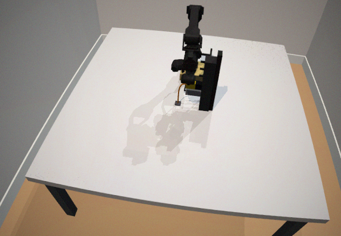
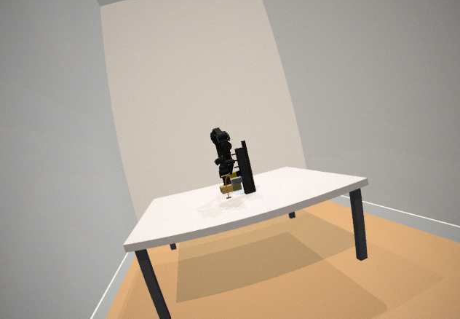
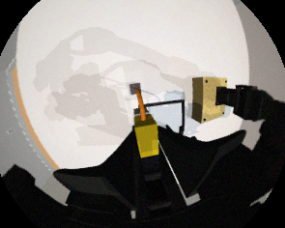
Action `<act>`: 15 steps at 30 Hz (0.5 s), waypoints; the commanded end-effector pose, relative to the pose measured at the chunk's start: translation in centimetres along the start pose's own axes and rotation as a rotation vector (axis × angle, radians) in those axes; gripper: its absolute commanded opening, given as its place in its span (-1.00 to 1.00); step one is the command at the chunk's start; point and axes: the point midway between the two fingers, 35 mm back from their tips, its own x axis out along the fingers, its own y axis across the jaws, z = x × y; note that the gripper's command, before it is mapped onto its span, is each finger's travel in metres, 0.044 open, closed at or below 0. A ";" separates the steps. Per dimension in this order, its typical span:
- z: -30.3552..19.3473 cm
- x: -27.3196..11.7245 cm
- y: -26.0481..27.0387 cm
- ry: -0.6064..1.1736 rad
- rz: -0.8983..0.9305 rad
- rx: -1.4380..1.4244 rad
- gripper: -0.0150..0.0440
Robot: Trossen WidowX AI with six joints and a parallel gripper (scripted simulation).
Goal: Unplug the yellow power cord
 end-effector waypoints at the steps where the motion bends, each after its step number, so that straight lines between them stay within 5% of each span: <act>1: 0.4 0.0 0.1 -0.001 0.001 0.000 -0.49; 15: 2.7 -0.1 0.2 -0.003 0.001 0.001 -0.49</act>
